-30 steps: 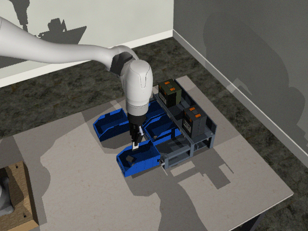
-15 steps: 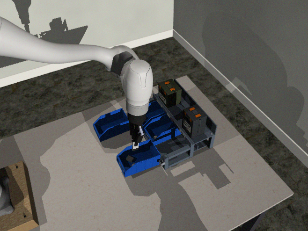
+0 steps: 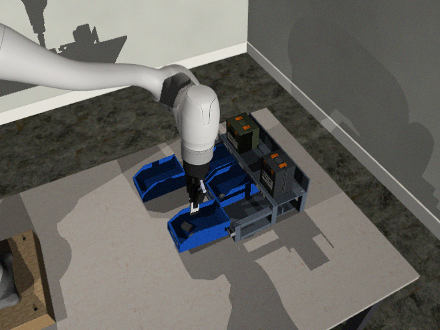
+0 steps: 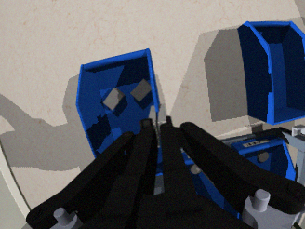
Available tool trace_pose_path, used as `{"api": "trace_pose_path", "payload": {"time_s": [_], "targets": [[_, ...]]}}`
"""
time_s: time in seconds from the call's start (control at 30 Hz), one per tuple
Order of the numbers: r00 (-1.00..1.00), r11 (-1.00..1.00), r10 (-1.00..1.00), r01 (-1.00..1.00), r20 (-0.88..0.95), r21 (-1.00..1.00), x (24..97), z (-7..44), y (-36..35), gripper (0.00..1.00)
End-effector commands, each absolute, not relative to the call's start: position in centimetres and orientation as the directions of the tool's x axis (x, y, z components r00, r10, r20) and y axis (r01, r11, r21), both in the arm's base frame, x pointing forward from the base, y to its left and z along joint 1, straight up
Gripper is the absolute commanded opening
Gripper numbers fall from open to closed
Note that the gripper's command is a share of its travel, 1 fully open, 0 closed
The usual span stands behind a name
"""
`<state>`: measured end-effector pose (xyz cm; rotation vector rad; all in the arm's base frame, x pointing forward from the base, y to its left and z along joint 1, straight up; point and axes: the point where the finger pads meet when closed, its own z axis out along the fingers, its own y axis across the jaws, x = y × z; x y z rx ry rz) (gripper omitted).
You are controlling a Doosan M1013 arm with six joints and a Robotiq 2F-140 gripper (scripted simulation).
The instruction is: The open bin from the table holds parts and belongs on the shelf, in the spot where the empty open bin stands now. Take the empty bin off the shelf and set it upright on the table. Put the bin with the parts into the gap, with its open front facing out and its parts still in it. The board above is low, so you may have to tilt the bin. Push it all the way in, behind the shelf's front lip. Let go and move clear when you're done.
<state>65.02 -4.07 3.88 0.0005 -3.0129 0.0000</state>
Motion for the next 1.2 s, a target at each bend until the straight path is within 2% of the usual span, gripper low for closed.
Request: {"api": "trace_pose_path", "payload": {"time_s": [0.0,1.17], "targets": [[-0.992,1.0,0.0,0.0,0.128,0.0,65.1,3.9,-4.1,0.1],[-0.992,1.0,0.0,0.0,0.128,0.0,67.8,3.9,-4.1,0.1]]}}
